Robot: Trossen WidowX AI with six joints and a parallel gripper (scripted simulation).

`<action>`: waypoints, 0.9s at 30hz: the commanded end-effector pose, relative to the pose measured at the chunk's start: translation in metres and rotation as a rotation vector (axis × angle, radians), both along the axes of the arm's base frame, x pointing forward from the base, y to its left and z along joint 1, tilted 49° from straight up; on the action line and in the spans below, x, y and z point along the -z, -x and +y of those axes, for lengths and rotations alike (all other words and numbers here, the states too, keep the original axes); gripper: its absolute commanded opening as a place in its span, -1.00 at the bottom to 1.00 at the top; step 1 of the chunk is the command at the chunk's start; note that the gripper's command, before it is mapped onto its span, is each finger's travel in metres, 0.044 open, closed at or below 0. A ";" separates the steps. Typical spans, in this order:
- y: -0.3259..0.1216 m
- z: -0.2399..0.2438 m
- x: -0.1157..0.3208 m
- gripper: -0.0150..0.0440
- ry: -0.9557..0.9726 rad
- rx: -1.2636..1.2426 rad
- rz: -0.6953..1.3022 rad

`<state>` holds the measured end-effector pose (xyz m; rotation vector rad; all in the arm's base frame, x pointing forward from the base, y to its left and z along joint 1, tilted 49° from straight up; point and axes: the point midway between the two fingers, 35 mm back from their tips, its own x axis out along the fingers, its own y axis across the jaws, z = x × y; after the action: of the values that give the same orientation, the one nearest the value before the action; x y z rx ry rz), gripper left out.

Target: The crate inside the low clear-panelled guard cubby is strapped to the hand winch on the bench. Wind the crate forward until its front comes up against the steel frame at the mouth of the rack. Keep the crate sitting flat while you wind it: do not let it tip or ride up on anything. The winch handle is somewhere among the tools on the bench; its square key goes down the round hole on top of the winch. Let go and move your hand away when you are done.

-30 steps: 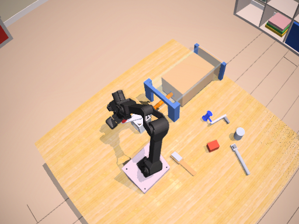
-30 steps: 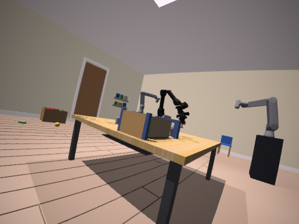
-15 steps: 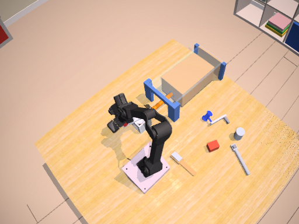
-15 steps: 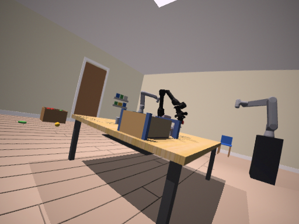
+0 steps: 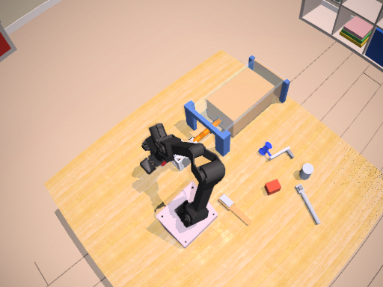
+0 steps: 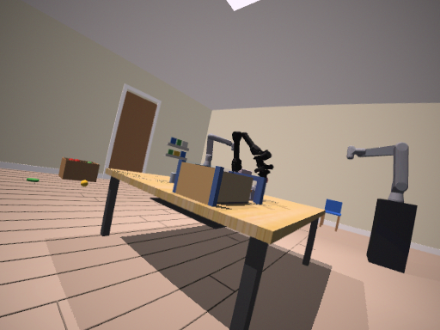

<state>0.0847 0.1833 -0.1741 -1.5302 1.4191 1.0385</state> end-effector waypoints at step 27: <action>-0.026 -0.049 -0.047 -0.49 0.041 -0.001 -0.009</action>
<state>0.1030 0.1457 -0.1332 -1.5273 1.4410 1.0478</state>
